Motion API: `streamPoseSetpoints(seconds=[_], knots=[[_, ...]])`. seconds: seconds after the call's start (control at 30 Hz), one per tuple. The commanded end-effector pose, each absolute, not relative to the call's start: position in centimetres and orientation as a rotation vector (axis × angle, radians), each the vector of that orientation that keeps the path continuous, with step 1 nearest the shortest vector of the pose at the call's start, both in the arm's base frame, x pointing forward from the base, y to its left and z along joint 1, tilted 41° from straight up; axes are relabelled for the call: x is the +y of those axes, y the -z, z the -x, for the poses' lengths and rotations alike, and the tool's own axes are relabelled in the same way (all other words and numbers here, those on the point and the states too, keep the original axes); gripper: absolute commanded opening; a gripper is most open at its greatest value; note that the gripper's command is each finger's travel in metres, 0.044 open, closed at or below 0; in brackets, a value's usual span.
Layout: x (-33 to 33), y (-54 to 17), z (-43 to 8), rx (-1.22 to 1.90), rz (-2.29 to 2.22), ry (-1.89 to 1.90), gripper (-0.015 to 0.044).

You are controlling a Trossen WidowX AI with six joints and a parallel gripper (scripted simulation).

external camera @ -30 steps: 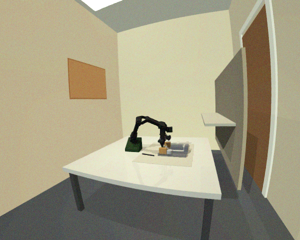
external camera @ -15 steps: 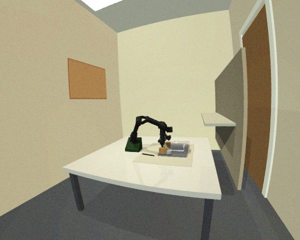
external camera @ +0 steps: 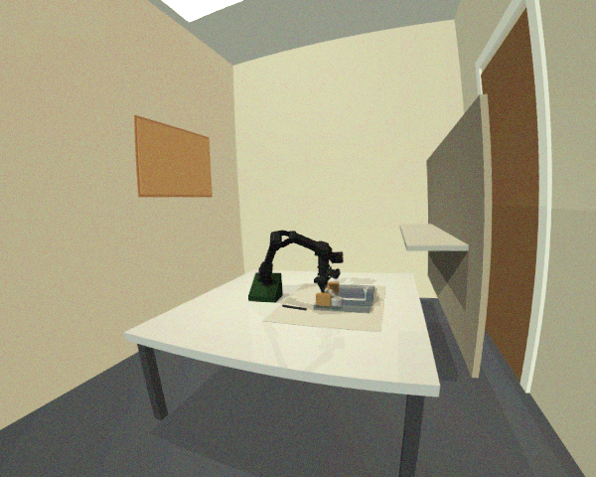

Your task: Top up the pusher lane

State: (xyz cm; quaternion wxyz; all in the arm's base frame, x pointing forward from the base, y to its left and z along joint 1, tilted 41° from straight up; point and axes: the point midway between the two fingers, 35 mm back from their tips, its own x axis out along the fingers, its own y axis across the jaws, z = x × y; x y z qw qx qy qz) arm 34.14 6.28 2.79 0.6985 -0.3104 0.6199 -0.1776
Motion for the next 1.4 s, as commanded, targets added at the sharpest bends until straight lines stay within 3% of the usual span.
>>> streamPoseSetpoints(seconds=[0.0,1.37], knots=[[6.4,-2.9,-34.8,1.36,0.686,0.393,0.0],[5.5,-1.9,-34.9,1.36,0.687,0.393,0.0]])
